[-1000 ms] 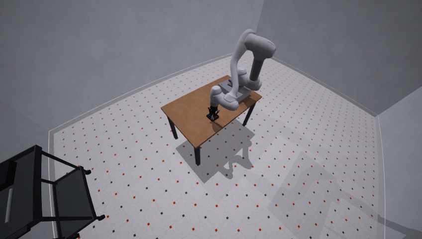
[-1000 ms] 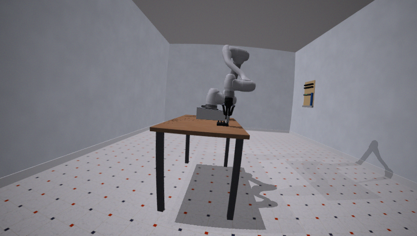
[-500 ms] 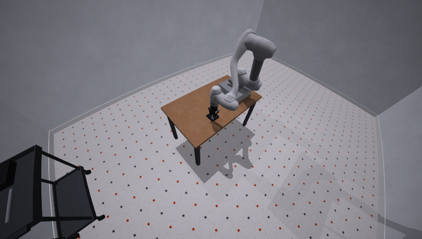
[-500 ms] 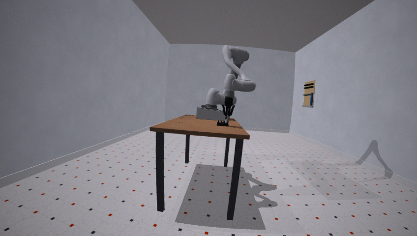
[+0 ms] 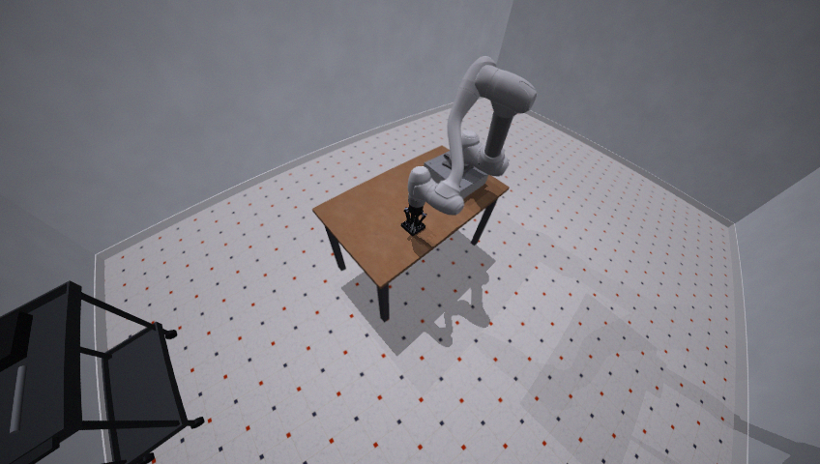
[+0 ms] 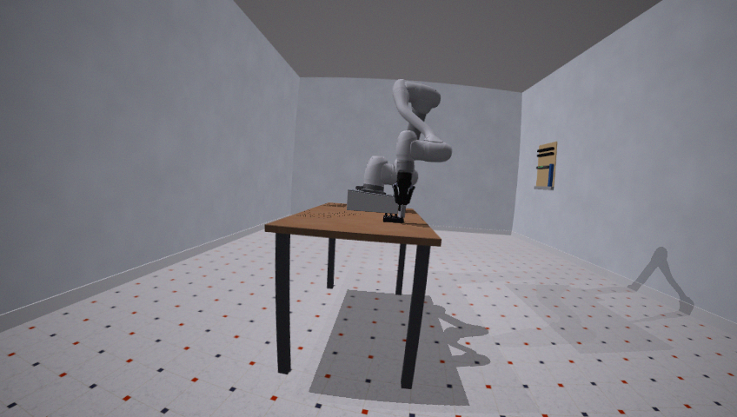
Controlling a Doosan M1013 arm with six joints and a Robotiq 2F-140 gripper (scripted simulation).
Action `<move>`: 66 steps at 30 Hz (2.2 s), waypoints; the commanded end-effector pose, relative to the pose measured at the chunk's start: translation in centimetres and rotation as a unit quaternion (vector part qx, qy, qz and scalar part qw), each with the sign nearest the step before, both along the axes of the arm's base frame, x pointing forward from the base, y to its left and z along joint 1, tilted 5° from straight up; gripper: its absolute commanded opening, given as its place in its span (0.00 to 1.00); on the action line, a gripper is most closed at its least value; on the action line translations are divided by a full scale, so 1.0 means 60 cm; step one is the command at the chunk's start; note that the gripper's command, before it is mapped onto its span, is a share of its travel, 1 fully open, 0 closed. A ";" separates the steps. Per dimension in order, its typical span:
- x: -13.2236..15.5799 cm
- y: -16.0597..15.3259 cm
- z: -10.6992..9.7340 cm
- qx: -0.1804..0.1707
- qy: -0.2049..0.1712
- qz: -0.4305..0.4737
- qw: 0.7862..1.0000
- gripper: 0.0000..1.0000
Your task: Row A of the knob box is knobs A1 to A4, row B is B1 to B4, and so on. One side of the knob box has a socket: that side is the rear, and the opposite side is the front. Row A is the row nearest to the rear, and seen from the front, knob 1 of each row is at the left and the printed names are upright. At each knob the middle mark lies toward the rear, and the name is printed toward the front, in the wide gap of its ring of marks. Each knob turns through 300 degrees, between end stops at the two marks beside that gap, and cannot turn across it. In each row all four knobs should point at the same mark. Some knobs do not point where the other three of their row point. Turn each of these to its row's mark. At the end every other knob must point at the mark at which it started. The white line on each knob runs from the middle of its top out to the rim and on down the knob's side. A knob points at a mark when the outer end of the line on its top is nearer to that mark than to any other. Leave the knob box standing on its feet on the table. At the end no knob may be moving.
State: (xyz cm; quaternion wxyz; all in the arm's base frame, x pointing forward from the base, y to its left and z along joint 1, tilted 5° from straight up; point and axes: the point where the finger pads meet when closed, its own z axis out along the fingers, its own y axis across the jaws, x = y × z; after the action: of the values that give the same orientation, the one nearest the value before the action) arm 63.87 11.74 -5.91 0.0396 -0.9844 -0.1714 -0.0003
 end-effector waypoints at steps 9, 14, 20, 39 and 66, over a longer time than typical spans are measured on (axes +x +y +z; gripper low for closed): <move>0.000 0.000 0.000 0.002 -0.008 0.095 0.995 0.05; 0.000 0.000 0.000 0.003 -0.013 0.161 0.987 0.05; 0.000 0.000 0.000 0.003 -0.017 0.212 0.977 0.05; 0.000 0.000 0.000 0.005 -0.028 0.354 0.935 0.05; 0.000 0.000 0.000 0.005 -0.029 0.364 0.931 0.12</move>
State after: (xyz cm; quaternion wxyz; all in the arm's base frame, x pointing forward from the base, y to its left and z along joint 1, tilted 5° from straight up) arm 63.87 11.74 -5.91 0.0371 -0.8538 -0.5190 -0.0150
